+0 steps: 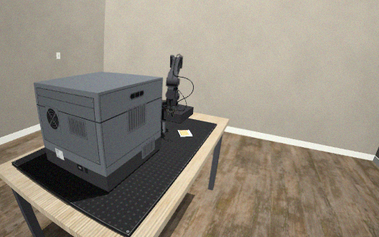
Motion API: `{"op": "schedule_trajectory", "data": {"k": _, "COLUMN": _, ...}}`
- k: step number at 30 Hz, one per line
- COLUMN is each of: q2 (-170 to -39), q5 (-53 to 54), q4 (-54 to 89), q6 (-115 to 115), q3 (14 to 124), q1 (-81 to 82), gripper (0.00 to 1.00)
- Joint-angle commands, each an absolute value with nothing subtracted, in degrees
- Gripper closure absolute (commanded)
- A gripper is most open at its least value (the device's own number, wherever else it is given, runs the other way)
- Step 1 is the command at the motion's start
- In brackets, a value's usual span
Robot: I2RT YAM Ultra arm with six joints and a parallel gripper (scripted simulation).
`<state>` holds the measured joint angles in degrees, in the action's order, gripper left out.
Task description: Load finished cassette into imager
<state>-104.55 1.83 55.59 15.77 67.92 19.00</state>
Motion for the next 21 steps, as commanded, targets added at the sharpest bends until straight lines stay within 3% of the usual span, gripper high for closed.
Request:
{"op": "schedule_trajectory", "data": {"k": 1, "q2": -106.08, "q5": 2.65, "q4": 54.27, "q6": 12.47, "q3": 71.13, "q1": 21.83, "gripper": 0.65}}
{"op": "schedule_trajectory", "data": {"k": 21, "q2": -116.99, "q5": 2.40, "q4": 56.57, "q6": 0.31, "q3": 83.60, "q1": 34.00, "gripper": 0.65}}
